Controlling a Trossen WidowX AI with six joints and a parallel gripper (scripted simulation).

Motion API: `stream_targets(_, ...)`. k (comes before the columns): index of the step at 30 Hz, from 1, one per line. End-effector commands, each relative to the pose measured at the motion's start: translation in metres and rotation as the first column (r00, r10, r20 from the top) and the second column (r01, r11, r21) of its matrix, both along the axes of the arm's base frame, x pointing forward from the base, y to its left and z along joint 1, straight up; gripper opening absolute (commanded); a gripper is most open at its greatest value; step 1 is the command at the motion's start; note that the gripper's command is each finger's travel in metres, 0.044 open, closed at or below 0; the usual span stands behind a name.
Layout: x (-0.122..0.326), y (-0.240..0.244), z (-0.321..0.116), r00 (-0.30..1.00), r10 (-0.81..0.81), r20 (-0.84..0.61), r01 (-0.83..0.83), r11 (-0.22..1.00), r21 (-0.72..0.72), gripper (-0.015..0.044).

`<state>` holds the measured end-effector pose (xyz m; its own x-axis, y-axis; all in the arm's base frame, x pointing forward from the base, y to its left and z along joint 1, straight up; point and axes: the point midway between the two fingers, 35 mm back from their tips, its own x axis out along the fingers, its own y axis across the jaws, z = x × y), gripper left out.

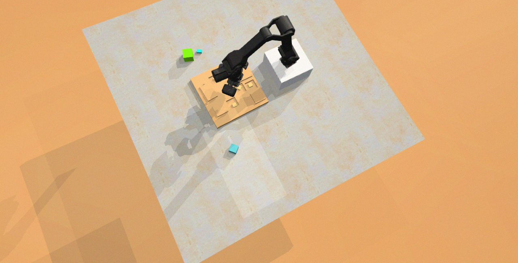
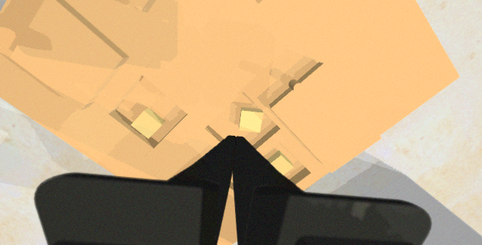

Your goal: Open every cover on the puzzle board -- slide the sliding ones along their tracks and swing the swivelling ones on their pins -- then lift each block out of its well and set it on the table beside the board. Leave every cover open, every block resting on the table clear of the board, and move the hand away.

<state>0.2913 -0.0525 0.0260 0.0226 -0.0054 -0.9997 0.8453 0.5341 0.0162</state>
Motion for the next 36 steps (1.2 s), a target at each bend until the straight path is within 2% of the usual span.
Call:
stream_targets(1,-0.025,0.008,-0.001,0.976,-0.220,-0.001,0.220,0.976,0.004,0.0000)
stream_targets(11,-0.075,0.026,-0.009,0.775,-0.633,-0.006,0.633,0.774,0.016,0.0000)
stream_targets(21,-0.076,0.027,-0.012,0.769,-0.639,-0.006,0.639,0.769,0.016,0.0000)
stream_targets(32,-0.077,0.026,-0.057,0.769,-0.639,-0.007,0.639,0.769,0.016,0.0000)
stream_targets(36,-0.077,0.025,-0.060,0.769,-0.639,-0.007,0.639,0.769,0.015,0.0000)
